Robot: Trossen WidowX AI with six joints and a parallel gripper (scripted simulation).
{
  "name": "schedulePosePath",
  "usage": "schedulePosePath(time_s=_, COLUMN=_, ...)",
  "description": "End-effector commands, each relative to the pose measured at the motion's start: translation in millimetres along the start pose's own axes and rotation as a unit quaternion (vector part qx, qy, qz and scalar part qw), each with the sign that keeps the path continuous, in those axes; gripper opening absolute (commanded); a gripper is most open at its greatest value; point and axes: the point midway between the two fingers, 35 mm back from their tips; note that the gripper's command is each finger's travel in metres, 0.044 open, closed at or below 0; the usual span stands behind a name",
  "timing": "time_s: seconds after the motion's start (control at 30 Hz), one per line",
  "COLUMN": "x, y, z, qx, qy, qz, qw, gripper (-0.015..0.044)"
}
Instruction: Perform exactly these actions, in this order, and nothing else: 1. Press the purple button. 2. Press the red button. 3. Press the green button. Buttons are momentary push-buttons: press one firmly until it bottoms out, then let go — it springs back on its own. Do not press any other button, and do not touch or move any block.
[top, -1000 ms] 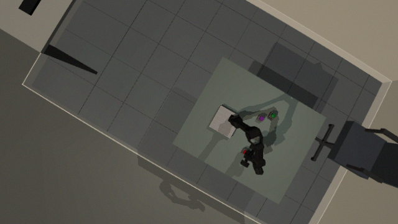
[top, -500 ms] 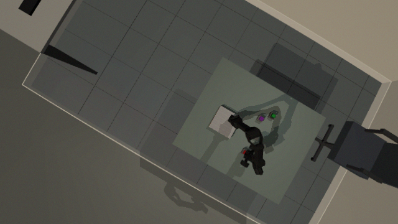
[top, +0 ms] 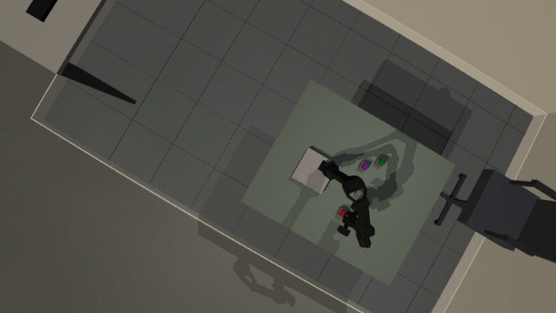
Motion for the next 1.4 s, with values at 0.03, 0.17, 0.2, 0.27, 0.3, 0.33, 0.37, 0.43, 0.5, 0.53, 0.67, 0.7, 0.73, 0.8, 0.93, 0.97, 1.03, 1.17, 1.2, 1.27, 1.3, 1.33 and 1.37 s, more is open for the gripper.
schedulePosePath(time_s=0.03, x=-48.2, y=-1.5, z=-1.3, qx=-0.002, qy=0.008, qz=-0.009, qw=1.000, gripper=0.0020)
schedulePosePath(time_s=0.17, x=-56.1, y=-0.8, z=-0.6, qx=-0.002, qy=0.008, qz=-0.009, qw=1.000, gripper=0.0020)
schedulePosePath(time_s=0.2, x=-56.1, y=-0.8, z=-0.6, qx=-0.002, qy=0.008, qz=-0.009, qw=1.000, gripper=0.0020)
schedulePosePath(time_s=0.27, x=-56.4, y=-8.7, z=6.0, qx=-0.002, qy=0.008, qz=-0.010, qw=1.000, gripper=0.0020)
schedulePosePath(time_s=0.3, x=-56.7, y=-18.3, z=14.7, qx=-0.002, qy=0.007, qz=-0.010, qw=1.000, gripper=0.0020)
schedulePosePath(time_s=0.33, x=-57.1, y=-29.4, z=25.8, qx=-0.002, qy=0.007, qz=-0.011, qw=1.000, gripper=0.0020)
schedulePosePath(time_s=0.37, x=-57.5, y=-40.1, z=37.5, qx=-0.002, qy=0.007, qz=-0.011, qw=1.000, gripper=0.0020)
schedulePosePath(time_s=0.43, x=-58.1, y=-59.8, z=62.7, qx=-0.002, qy=0.006, qz=-0.012, qw=1.000, gripper=0.0020)
schedulePosePath(time_s=0.5, x=-58.7, y=-77.0, z=90.1, qx=-0.002, qy=0.004, qz=-0.014, qw=1.000, gripper=0.0020)
schedulePosePath(time_s=0.53, x=-59.0, y=-84.6, z=104.5, qx=-0.002, qy=0.004, qz=-0.014, qw=1.000, gripper=0.0020)
schedulePosePath(time_s=0.67, x=-59.9, y=-107.8, z=166.5, qx=-0.002, qy=0.001, qz=-0.015, qw=1.000, gripper=0.0020)
schedulePosePath(time_s=0.7, x=-60.1, y=-111.6, z=182.8, qx=-0.002, qy=0.000, qz=-0.016, qw=1.000, gripper=0.0020)
schedulePosePath(time_s=0.73, x=-60.3, y=-114.7, z=199.4, qx=-0.002, qy=-0.001, qz=-0.016, qw=1.000, gripper=0.0020)
schedulePosePath(time_s=0.8, x=-60.6, y=-118.3, z=233.3, qx=-0.002, qy=-0.003, qz=-0.016, qw=1.000, gripper=0.0020)
schedulePosePath(time_s=0.93, x=-60.9, y=-115.0, z=302.4, qx=-0.002, qy=-0.007, qz=-0.016, qw=1.000, gripper=0.0020)
schedulePosePath(time_s=0.97, x=-61.0, y=-112.0, z=319.7, qx=-0.002, qy=-0.008, qz=-0.015, qw=1.000, gripper=0.0020)
schedulePosePath(time_s=1.03, x=-61.1, y=-103.3, z=354.0, qx=-0.002, qy=-0.010, qz=-0.015, qw=1.000, gripper=0.0020)
schedulePosePath(time_s=1.17, x=-61.1, y=-87.6, z=395.5, qx=-0.003, qy=-0.013, qz=-0.014, qw=1.000, gripper=0.0020)
schedulePosePath(time_s=1.2, x=-61.1, y=-87.6, z=395.5, qx=-0.003, qy=-0.013, qz=-0.014, qw=1.000, gripper=0.0020)
schedulePosePath(time_s=1.27, x=-61.1, y=-87.6, z=395.5, qx=-0.003, qy=-0.013, qz=-0.014, qw=1.000, gripper=0.0020)
schedulePosePath(time_s=1.3, x=-61.1, y=-87.6, z=395.5, qx=-0.003, qy=-0.013, qz=-0.014, qw=1.000, gripper=0.0020)
schedulePosePath(time_s=1.33, x=-61.1, y=-87.6, z=395.5, qx=-0.003, qy=-0.013, qz=-0.014, qw=1.000, gripper=0.0020)
schedulePosePath(time_s=1.37, x=-59.1, y=-87.8, z=395.7, qx=-0.003, qy=-0.013, qz=-0.014, qw=1.000, gripper=0.0020)
Point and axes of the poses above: the point midway between the two fingers, 35 mm back from their tips, its own x axis out along the fingers, its own z axis across the jaws, y = z × x, and after that the axes turned 5 degrees about -x, right-handed
